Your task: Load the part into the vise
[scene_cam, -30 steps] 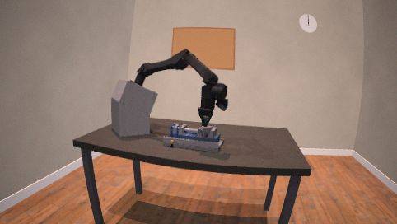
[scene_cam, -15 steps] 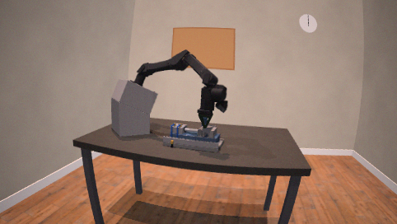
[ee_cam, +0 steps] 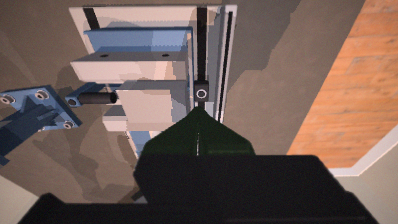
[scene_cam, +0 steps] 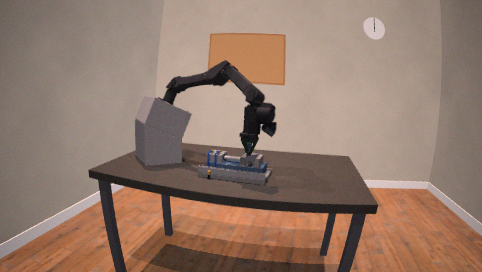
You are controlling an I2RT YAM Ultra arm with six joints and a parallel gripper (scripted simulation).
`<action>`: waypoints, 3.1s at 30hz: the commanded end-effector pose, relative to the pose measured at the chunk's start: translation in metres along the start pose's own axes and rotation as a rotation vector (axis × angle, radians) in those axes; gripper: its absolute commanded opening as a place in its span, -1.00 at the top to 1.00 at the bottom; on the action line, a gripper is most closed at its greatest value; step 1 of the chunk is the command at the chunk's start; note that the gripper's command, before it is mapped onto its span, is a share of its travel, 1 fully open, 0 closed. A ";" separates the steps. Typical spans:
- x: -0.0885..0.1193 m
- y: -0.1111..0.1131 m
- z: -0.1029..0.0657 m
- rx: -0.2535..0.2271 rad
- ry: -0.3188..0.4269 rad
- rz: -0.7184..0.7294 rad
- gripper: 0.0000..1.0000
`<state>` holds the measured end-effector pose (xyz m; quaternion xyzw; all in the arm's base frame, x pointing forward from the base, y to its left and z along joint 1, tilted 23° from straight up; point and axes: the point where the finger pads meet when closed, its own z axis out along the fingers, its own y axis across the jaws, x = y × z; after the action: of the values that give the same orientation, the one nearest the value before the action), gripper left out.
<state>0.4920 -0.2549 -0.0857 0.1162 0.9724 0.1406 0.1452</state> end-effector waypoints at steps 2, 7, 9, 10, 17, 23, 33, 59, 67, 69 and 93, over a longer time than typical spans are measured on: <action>-0.013 -0.004 -0.011 0.017 -0.038 -0.008 1.00; -0.013 -0.004 -0.011 0.017 -0.038 -0.008 1.00; -0.013 -0.004 -0.011 0.017 -0.038 -0.008 1.00; -0.013 -0.004 -0.011 0.017 -0.038 -0.008 1.00; -0.013 -0.004 -0.011 0.017 -0.038 -0.008 1.00; -0.011 -0.004 -0.009 0.015 -0.033 -0.005 1.00; -0.009 -0.003 -0.005 0.009 -0.014 0.000 1.00; -0.011 -0.005 -0.008 0.011 -0.019 0.002 1.00; -0.011 -0.005 -0.008 0.011 -0.019 0.002 1.00; -0.011 -0.005 -0.008 0.011 -0.019 0.002 1.00; -0.009 -0.006 -0.012 0.015 -0.030 -0.001 1.00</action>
<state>0.4963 -0.2567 -0.0831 0.1151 0.9722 0.1387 0.1492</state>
